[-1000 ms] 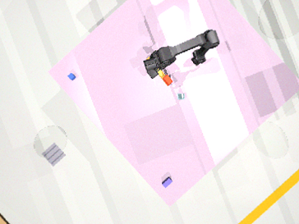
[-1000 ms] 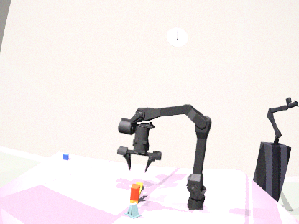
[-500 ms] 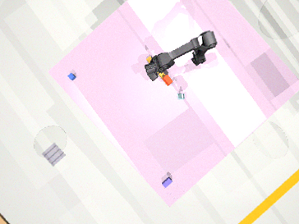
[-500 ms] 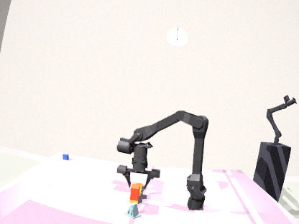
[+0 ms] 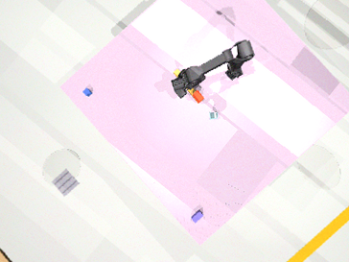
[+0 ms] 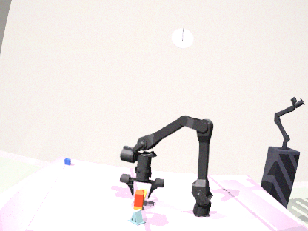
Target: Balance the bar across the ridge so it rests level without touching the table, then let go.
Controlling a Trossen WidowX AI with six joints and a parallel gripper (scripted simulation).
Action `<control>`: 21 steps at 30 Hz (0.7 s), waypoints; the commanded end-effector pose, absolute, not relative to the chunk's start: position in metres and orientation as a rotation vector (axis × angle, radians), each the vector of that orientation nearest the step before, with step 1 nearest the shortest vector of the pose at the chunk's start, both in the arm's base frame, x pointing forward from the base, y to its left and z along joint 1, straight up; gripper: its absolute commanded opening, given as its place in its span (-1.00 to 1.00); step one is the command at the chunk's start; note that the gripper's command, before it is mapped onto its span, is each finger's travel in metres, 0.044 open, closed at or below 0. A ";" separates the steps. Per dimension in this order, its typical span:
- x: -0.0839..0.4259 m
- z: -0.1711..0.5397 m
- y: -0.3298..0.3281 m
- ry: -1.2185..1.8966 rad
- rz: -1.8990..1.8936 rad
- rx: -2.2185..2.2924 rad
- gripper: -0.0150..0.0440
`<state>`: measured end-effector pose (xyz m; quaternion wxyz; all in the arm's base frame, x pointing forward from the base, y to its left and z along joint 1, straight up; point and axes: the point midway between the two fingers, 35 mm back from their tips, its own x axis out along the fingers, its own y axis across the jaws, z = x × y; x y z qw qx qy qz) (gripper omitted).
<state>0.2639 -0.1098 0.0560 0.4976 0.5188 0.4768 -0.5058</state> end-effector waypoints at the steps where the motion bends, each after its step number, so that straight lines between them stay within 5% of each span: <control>1: 0.263 0.049 -0.110 1.157 -1.233 1.253 0.58; 15: 0.263 0.048 -0.110 1.157 -1.233 1.253 0.58; 21: 0.263 0.048 -0.109 1.160 -1.228 1.255 0.04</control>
